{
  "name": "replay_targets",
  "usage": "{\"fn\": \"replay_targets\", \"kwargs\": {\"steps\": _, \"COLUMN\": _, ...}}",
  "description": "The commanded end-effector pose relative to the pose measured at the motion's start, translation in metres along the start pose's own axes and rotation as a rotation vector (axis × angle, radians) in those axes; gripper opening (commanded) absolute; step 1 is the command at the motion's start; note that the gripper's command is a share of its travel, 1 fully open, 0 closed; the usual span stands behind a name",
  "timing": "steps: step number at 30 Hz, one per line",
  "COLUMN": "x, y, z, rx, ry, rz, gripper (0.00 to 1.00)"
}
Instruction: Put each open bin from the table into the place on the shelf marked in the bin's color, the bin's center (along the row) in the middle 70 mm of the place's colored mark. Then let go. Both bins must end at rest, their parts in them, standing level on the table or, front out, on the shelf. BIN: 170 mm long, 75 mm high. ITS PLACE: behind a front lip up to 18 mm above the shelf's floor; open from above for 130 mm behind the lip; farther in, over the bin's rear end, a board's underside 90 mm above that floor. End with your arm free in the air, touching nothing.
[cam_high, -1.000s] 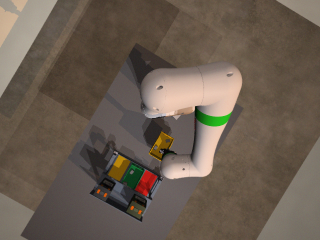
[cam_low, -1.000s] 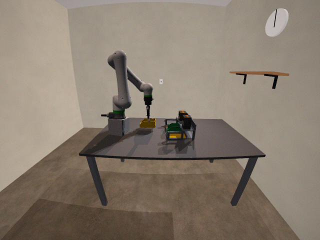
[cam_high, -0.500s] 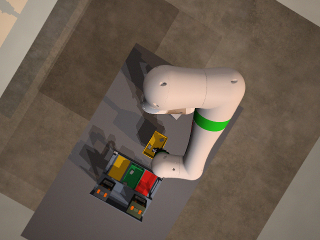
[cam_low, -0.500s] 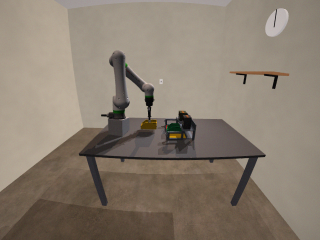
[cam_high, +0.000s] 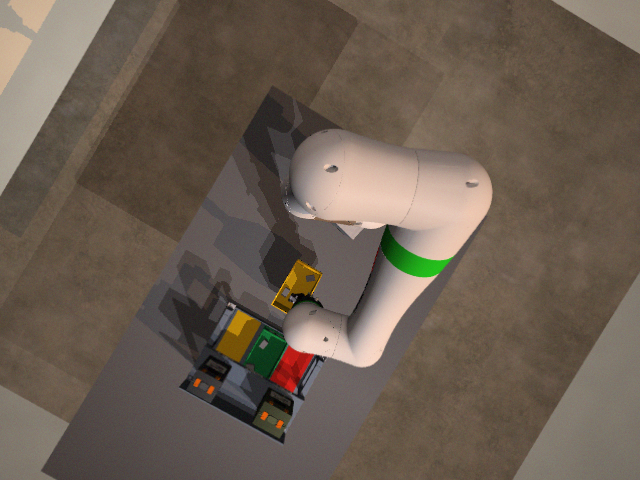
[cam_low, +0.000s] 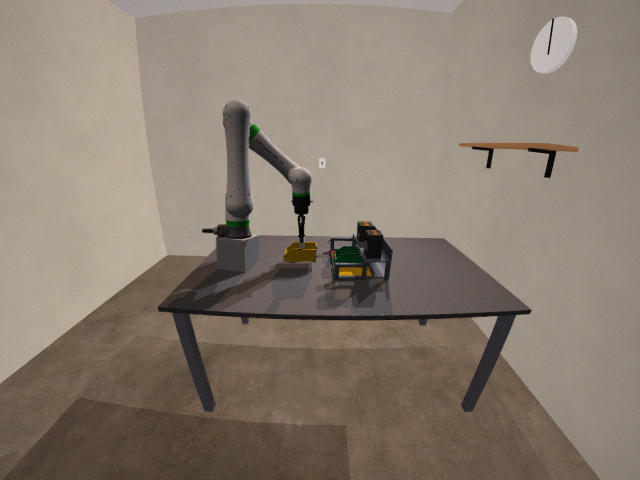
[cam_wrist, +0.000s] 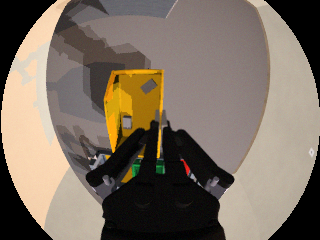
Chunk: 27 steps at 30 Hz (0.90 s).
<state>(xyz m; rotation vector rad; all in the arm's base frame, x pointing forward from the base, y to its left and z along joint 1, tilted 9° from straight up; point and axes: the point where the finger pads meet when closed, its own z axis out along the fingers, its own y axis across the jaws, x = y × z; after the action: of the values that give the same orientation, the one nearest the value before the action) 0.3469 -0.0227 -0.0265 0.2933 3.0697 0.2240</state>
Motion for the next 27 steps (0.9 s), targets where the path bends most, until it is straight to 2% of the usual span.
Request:
{"fn": "replay_targets", "kwargs": {"steps": 1, "x": -0.007, "y": -0.015, "z": 0.0, "rx": -0.002, "ry": 0.001, "rz": -0.003, "gripper": 0.0}}
{"fn": "replay_targets", "kwargs": {"steps": 27, "x": -0.031, "y": -0.074, "z": 0.001, "rx": -0.002, "ry": 0.001, "rz": -0.01, "gripper": 0.0}}
